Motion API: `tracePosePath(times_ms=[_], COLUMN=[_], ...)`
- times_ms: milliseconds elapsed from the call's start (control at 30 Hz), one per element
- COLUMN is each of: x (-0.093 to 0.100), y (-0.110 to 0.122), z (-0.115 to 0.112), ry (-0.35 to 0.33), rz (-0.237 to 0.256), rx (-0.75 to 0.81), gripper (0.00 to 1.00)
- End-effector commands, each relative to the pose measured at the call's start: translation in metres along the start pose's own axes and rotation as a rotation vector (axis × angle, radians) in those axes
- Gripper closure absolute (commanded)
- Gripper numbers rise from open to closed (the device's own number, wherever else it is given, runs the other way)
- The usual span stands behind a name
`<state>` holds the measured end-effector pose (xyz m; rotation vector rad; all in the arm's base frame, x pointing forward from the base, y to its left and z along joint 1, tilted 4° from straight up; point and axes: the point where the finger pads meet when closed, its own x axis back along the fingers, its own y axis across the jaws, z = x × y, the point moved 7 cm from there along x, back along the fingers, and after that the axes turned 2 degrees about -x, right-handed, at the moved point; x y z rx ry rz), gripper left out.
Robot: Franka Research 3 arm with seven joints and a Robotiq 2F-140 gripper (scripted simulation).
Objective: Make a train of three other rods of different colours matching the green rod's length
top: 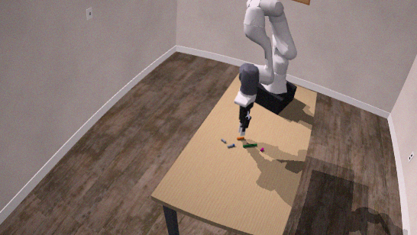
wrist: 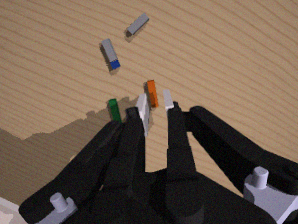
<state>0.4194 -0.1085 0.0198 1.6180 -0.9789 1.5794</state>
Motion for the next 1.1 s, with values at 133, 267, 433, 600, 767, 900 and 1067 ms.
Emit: tracePosePath(times_ms=[133, 267, 433, 600, 767, 900, 1067], x=[-0.010, -0.012, -0.016, -0.019, -0.019, -0.020, -0.020], y=[-0.003, -0.003, -0.003, -0.003, -0.003, -0.003, -0.003], z=[0.001, 0.001, 0.001, 0.001, 0.001, 0.001, 0.001], ry=[0.008, 0.008, 0.008, 0.008, 0.008, 0.008, 0.008], rz=[0.009, 0.009, 0.009, 0.009, 0.009, 0.009, 0.009], rx=[-0.019, -0.019, -0.019, -0.019, -0.019, -0.019, -0.019], gripper=[0.85, 0.85, 0.85, 0.85, 0.85, 0.85, 0.85])
